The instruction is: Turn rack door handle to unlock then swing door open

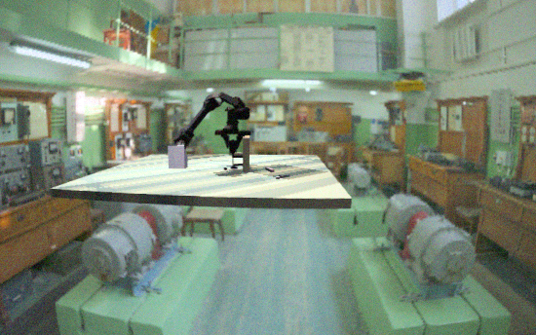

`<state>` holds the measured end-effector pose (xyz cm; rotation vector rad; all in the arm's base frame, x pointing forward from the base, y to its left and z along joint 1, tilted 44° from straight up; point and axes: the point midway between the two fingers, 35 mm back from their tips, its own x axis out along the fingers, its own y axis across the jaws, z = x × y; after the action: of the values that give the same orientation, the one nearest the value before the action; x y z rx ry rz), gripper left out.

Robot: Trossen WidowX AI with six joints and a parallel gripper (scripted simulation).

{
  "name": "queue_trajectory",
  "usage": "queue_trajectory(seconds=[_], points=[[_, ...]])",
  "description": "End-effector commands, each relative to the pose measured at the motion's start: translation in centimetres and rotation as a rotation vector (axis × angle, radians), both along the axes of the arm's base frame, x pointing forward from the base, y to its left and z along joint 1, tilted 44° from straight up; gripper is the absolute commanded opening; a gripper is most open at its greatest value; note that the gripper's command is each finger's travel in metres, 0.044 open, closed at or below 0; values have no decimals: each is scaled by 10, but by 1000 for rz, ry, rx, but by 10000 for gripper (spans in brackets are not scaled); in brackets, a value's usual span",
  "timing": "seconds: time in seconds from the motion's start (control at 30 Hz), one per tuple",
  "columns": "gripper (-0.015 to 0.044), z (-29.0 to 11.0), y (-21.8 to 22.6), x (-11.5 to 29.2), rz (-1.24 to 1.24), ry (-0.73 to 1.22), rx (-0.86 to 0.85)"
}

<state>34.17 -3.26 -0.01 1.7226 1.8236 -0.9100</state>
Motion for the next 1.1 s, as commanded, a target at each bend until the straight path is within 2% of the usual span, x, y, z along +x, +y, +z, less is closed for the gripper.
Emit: queue_trajectory(seconds=[0.0, 1.07], points=[[292, 0, 1, 2, 19, -29, 5], [292, -1, 1, 4, 1147, -1077, 146]])
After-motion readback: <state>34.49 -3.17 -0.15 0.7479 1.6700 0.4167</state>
